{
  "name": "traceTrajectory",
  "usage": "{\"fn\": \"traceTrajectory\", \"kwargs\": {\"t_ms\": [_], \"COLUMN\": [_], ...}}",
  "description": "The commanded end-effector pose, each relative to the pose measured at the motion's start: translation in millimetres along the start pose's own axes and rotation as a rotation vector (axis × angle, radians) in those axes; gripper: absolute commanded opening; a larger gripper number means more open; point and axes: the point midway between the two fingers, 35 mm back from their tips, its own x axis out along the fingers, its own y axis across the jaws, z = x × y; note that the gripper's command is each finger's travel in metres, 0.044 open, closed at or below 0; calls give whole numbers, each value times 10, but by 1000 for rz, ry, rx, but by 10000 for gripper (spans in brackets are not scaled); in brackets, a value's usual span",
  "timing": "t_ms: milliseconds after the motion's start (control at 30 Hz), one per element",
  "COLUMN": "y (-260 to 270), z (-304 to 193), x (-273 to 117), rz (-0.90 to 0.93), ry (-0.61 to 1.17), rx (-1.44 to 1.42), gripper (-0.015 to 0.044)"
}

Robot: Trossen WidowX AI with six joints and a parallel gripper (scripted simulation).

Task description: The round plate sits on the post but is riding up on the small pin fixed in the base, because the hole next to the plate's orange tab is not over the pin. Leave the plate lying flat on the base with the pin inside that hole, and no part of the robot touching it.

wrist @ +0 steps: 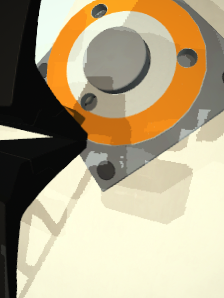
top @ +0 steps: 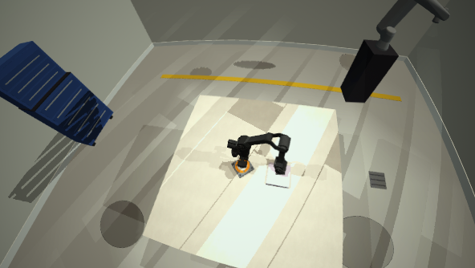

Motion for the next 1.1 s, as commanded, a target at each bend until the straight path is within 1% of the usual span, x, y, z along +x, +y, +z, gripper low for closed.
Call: {"fn": "traceTrajectory", "kwargs": {"t_ms": [0,500,833,900,933,1067], "y": [18,58,54,51,51,51], "z": [-74,-152,-198,-205,-202,-202], "x": [16,11,-444,-454,-364,-364], "rz": [3,3,3,3,1,1], "ry": [12,12,12,12,23,23], "rx": [-4,-4,-4,-4,-11,-11], "gripper": [0,0,0,0,0,0]}}
